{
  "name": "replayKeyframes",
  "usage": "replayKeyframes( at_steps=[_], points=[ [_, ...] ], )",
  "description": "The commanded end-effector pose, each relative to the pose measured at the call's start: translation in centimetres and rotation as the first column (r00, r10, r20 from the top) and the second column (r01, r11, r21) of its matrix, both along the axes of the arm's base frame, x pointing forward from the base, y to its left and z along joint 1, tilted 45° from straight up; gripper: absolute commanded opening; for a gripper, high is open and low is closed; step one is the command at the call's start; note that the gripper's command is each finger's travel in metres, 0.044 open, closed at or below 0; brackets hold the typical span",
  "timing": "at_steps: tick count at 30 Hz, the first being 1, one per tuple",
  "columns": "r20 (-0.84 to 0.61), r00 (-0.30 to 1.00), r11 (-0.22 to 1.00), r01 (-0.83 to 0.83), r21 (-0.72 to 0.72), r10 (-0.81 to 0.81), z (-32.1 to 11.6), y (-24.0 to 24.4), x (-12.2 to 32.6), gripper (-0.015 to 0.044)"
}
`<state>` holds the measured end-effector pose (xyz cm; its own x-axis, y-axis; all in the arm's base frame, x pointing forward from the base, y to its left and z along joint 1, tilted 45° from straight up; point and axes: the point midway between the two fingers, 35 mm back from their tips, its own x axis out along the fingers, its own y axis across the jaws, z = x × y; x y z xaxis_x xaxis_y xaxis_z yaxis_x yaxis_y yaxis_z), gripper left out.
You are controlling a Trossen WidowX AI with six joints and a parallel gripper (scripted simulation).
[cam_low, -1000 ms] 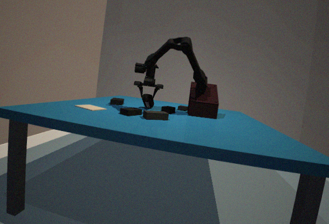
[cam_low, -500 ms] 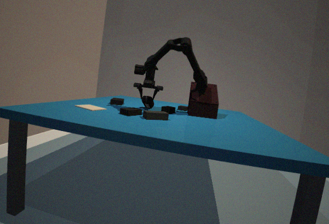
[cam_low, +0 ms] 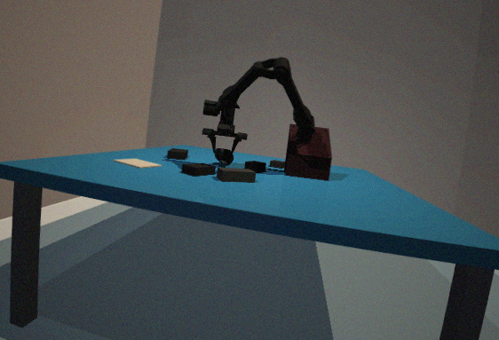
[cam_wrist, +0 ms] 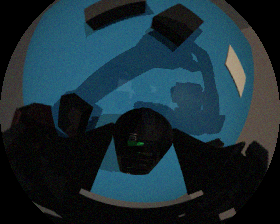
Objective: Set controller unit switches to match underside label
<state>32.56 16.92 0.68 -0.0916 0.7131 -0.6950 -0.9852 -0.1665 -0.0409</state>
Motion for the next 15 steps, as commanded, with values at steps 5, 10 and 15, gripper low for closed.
replayKeyframes(
  at_steps=[5, 10, 15],
  points=[
    [-0.011, 1.0, 1.0, 0.013, -0.018, -0.013, -0.5, 0.2, -0.2, 0.0337],
    [-0.011, 1.0, 1.0, 0.013, -0.018, -0.013, -0.7, 0.5, -0.2, 0.0337],
    [-0.011, 1.0, 1.0, 0.013, -0.018, -0.013, -0.8, 0.9, -0.3, 0.0337]
  ],
)
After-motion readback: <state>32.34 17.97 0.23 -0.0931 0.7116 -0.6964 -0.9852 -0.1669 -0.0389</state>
